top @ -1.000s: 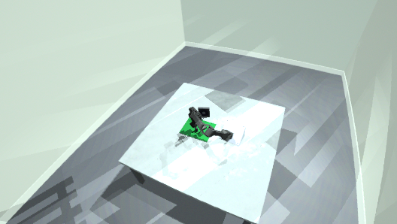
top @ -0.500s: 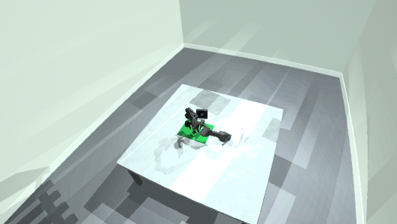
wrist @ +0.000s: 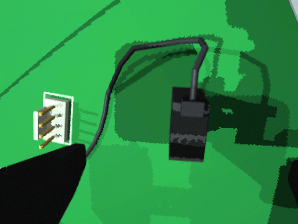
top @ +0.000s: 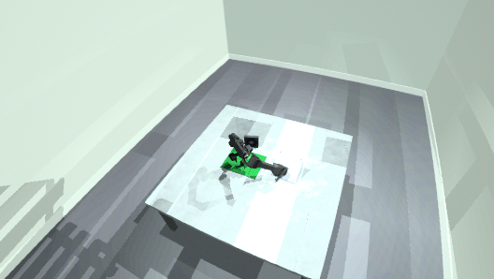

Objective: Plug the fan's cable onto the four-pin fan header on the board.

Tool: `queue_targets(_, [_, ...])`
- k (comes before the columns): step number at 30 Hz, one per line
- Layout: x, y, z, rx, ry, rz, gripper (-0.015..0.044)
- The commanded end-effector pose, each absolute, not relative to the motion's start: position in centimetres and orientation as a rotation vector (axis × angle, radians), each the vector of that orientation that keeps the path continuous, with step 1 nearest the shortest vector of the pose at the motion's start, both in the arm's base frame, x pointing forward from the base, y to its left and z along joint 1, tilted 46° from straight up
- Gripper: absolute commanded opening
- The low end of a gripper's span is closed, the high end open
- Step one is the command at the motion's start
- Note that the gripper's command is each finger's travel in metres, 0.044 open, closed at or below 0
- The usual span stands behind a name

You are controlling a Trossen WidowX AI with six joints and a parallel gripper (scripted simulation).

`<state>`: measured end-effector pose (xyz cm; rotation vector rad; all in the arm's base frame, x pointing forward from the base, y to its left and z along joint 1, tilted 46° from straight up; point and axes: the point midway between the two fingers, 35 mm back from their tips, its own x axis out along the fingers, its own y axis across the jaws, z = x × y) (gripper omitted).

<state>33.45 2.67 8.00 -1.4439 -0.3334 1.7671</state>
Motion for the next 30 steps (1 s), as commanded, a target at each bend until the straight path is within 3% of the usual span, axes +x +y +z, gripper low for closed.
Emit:
queue_targets(1, [33.7,2.9,7.7,-1.456,-0.348,1.764,0.0440])
queue_targets(30, [33.6,6.2,4.7,-1.454,-0.351,1.762,0.0440])
